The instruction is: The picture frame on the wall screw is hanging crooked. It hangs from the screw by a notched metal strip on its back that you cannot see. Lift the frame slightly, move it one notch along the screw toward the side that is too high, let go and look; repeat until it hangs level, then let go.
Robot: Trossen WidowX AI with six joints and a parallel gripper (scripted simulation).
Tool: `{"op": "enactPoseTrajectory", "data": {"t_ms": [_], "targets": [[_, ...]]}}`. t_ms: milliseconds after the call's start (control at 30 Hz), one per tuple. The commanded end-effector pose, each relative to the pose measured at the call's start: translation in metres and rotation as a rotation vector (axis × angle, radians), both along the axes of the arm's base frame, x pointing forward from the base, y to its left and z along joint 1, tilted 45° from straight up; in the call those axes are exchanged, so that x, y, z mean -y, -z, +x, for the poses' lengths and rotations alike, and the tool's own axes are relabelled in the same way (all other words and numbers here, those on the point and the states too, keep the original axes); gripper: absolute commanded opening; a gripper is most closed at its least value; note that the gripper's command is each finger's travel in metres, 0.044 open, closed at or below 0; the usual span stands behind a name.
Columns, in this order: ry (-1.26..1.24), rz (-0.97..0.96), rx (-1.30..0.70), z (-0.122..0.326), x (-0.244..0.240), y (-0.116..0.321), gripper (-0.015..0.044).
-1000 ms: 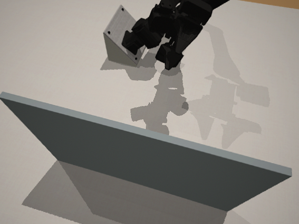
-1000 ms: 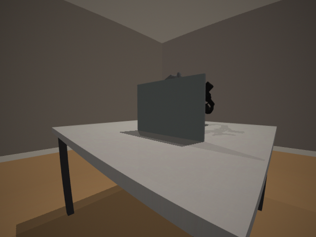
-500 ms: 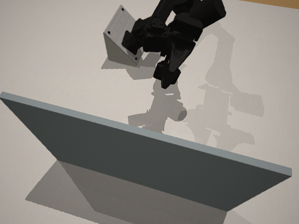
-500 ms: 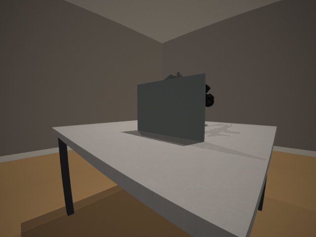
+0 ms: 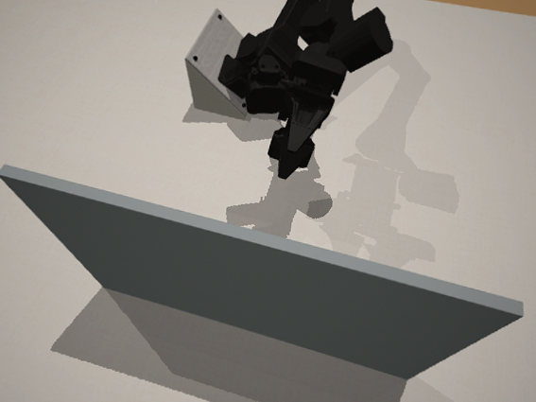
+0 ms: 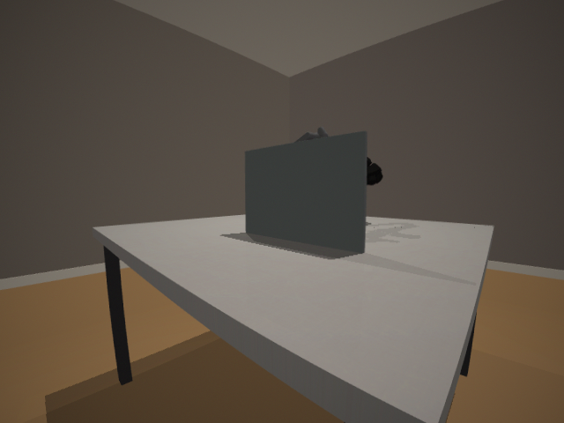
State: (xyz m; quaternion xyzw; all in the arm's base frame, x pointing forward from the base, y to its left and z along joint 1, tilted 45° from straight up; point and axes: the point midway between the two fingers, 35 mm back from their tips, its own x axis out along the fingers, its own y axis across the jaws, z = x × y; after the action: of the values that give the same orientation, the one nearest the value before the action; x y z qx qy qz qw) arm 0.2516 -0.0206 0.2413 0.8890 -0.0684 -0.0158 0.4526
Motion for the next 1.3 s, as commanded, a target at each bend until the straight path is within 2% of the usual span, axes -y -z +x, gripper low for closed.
{"op": "enactPoseTrajectory", "data": {"t_ms": [0,300,667,1267], "targets": [[-0.003,0.003,-0.009,0.001,0.0,0.004,0.026],[-0.003,0.003,-0.008,0.01,0.001,0.001,0.026],[-0.003,0.002,-0.004,0.079,0.011,0.001,0.026],[-0.003,0.002,-0.004,0.086,0.012,0.001,0.026]]}}
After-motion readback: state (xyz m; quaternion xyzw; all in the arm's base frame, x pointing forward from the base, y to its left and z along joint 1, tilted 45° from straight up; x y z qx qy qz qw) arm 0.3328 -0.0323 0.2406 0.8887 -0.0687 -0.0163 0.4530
